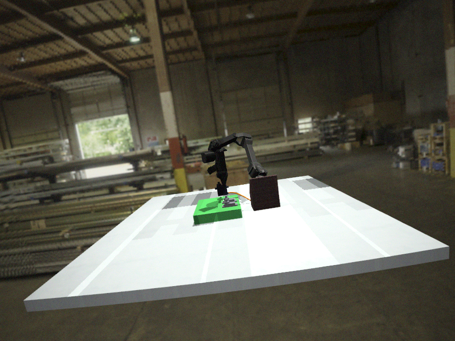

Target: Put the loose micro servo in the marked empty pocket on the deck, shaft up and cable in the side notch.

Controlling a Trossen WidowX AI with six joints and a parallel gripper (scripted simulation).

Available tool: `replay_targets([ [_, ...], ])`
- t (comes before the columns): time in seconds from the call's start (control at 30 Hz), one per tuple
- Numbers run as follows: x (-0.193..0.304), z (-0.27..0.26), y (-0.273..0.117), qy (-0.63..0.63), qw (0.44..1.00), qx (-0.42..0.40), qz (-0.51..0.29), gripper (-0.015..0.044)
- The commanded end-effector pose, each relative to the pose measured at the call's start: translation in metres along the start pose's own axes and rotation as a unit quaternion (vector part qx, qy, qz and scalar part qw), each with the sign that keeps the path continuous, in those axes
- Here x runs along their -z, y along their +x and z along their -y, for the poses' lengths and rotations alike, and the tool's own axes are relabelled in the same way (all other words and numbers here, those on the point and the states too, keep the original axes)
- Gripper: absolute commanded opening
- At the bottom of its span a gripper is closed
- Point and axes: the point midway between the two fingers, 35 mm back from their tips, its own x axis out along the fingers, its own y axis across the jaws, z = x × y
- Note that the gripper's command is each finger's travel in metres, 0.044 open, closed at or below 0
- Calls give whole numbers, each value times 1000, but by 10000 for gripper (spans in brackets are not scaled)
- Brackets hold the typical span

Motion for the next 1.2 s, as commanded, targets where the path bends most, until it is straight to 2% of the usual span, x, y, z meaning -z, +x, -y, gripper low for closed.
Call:
replay_targets([
  [0.0, 21, 0, 0, 2, 1000, -2, 1, 0],
  [0.13, 33, 0, 0, 1, 1000, -2, 0, 0],
  [1.17, 32, 0, 23, 2, 1000, -2, 1, 0],
])
